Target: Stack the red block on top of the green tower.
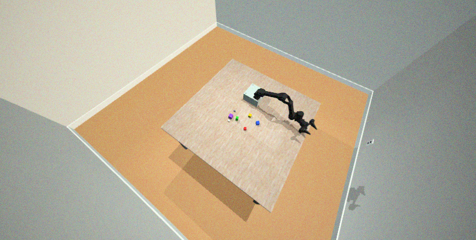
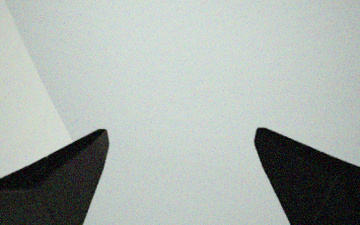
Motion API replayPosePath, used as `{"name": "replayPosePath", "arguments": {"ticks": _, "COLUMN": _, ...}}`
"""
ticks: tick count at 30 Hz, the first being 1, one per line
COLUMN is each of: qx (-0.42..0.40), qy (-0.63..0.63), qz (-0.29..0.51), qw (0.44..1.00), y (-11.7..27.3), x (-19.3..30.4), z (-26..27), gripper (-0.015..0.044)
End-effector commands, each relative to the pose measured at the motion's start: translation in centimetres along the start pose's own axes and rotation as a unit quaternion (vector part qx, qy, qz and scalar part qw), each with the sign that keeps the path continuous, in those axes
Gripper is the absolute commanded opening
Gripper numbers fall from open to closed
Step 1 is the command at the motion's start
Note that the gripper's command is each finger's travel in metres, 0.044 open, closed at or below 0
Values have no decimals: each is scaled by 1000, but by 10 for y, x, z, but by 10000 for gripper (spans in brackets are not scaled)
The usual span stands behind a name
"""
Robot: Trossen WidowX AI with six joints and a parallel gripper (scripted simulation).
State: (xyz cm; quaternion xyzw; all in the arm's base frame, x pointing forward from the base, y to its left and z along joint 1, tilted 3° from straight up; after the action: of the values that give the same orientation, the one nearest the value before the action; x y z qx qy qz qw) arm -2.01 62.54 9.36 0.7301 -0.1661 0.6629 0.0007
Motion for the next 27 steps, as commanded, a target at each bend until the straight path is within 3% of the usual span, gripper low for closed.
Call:
{"name": "replayPosePath", "arguments": {"ticks": 1, "qx": -1, "qy": -3, "qz": -2, "qw": 1000, "y": -1, "x": 0, "z": 2, "gripper": 426}}
{"name": "replayPosePath", "arguments": {"ticks": 14, "qx": -166, "qy": -231, "qz": -141, "qw": 948, "y": -19, "x": -20, "z": 178, "gripper": 440}}
{"name": "replayPosePath", "arguments": {"ticks": 27, "qx": -397, "qy": -450, "qz": -186, "qw": 778, "y": 55, "x": -20, "z": 349, "gripper": 440}}
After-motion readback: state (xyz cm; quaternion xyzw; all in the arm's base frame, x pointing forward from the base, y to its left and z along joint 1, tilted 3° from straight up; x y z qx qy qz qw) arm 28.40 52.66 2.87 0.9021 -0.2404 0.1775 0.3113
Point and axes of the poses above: the point midway between the two fingers, 35 mm back from their tips, its own y axis back along the fingers, its own z axis across the jaws, x = y × z, the point moved 1 cm from there along y, back along the fingers, and after that the axes turned 3 degrees about y, right-handed, at the moved point
